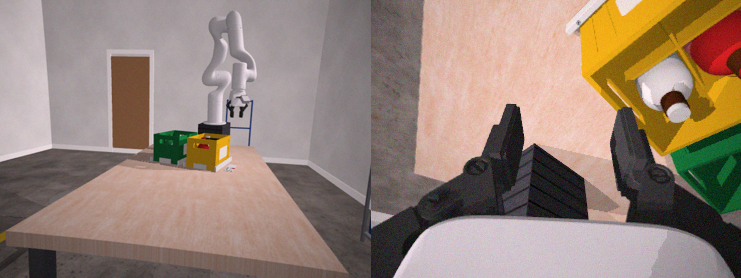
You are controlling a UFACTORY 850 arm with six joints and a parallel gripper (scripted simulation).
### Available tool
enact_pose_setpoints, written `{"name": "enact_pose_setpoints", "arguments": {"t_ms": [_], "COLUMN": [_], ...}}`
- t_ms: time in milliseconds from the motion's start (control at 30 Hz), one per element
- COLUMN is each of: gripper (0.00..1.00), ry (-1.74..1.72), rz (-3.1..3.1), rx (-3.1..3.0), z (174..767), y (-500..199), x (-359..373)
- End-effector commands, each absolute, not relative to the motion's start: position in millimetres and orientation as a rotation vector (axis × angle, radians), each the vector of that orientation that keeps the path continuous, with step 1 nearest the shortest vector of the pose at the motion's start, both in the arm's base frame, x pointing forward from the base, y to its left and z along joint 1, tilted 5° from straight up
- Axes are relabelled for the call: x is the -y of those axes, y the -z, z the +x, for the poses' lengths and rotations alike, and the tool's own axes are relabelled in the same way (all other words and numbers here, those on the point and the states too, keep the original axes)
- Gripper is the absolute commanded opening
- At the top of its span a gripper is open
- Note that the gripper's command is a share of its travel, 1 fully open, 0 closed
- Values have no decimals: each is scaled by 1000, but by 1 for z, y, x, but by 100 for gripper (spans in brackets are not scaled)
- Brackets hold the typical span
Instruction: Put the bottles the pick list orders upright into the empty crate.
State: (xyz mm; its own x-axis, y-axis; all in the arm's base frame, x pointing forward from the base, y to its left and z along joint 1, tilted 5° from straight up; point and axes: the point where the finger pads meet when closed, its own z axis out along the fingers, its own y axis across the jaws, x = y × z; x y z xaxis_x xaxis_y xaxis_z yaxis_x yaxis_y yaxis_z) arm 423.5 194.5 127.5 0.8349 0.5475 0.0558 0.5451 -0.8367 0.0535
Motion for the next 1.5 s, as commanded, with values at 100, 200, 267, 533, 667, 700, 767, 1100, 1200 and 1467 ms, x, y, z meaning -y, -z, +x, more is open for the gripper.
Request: {"name": "enact_pose_setpoints", "arguments": {"t_ms": [100,200,267,533,667,700,767,1100,1200,1467], "gripper": [65,65,65,65,65,65,65,65,65,65], "ry": [-111,-111,-111,-111,-111,-111,-111,-111,-111,-111], "rz": [2972,2972,2972,2972,2972,2972,2972,2972,2972,2973], "rx": [-884,-884,-884,-884,-884,-884,-884,-884,-884,-884], "z": [413,407,403,388,382,380,376,358,354,340], "y": [-136,-141,-143,-153,-157,-159,-161,-174,-177,-187], "x": [-220,-233,-242,-273,-286,-290,-299,-338,-347,-378]}}
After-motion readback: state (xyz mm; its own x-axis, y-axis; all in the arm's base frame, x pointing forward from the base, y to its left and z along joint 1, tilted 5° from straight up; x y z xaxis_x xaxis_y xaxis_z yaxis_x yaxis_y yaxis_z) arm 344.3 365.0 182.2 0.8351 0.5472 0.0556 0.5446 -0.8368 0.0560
